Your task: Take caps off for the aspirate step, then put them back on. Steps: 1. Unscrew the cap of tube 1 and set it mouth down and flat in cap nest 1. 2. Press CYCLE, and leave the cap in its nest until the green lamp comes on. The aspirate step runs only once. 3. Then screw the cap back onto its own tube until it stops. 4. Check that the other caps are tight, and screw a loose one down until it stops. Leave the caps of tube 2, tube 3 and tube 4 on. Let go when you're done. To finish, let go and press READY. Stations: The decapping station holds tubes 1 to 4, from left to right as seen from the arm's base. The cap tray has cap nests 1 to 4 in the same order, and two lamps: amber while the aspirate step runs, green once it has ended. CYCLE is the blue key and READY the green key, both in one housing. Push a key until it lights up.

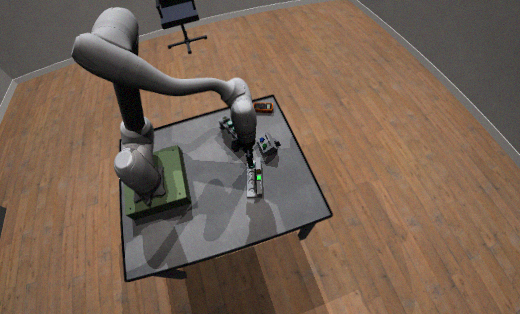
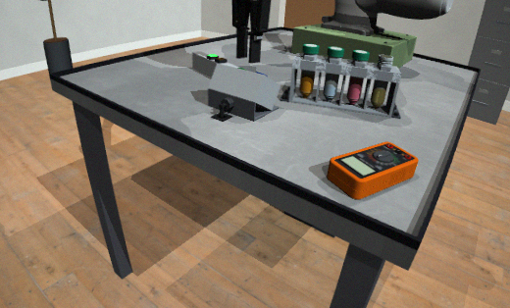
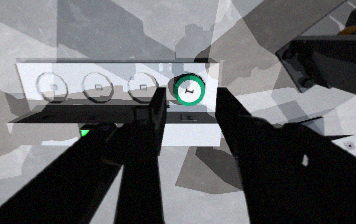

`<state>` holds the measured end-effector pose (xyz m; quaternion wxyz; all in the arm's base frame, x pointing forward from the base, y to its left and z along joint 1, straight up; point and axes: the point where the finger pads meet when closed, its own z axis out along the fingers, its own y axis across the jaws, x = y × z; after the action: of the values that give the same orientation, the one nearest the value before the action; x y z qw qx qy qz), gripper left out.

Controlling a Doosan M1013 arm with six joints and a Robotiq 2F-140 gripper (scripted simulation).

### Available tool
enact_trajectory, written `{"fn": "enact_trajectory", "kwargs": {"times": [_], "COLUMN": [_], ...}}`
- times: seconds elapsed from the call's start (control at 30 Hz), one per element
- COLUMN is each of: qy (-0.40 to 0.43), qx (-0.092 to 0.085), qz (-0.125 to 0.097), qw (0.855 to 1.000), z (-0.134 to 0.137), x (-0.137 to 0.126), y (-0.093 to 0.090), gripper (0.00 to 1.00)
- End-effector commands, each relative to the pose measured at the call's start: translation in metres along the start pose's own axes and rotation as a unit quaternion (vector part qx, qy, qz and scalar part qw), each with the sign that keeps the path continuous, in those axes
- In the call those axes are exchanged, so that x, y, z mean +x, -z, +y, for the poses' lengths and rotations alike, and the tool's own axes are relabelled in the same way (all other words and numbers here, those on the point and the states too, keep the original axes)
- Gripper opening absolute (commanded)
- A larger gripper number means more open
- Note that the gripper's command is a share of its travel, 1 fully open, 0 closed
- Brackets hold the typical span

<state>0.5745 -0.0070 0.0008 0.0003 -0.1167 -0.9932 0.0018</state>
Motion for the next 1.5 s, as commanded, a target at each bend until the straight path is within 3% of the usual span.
{"fn": "enact_trajectory", "kwargs": {"times": [0.0,0.13,1.23,1.27,1.47], "qy": [0.000,0.000,0.000,0.000,0.000], "qx": [0.000,0.000,0.000,0.000,0.000], "qz": [0.000,0.000,0.000,0.000,0.000], "qw": [1.000,1.000,1.000,1.000,1.000], "z": [0.000,0.000,0.000,0.000,0.000], "x": [-0.001,-0.001,-0.001,-0.001,-0.001], "y": [-0.014,-0.034,-0.044,-0.044,-0.044], "gripper": [0.36,0.36,0.36,0.30,0.30]}}
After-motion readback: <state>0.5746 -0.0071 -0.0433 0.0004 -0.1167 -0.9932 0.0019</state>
